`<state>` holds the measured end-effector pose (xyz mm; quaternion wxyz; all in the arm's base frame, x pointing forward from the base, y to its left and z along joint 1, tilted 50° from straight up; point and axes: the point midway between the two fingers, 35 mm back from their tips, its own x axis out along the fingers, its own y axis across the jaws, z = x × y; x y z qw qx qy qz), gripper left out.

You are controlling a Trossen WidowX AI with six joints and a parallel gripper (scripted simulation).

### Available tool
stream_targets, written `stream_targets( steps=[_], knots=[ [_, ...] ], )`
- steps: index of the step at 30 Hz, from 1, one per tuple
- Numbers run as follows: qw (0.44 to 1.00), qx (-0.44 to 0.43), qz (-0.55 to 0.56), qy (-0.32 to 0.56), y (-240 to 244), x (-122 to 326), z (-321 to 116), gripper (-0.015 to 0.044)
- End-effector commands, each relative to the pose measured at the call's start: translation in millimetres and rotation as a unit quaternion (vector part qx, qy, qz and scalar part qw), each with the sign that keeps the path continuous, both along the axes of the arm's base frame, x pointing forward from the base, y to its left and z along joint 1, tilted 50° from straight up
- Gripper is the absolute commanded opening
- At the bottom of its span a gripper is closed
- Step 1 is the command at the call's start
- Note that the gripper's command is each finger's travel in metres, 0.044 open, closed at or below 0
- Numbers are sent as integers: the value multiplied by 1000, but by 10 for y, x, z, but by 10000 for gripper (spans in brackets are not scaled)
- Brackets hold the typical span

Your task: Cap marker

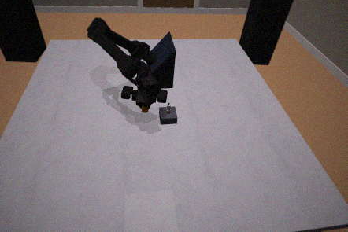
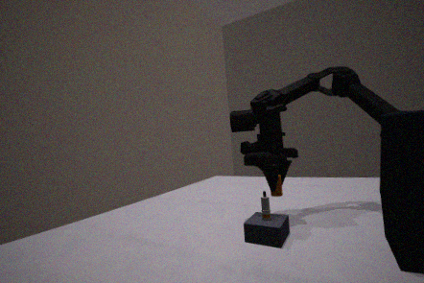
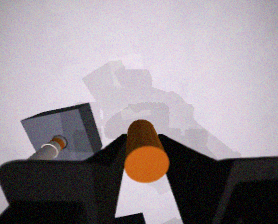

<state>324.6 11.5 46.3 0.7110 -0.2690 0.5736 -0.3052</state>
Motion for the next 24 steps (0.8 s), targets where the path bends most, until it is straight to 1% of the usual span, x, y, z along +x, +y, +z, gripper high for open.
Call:
stream_targets(
  steps=[1, 24],
  knots=[
    [1000, 4, 3, 1, 175, -1, -65, 0],
    [1000, 4, 2, 1, 1065, -211, -445, 0]
  ],
)
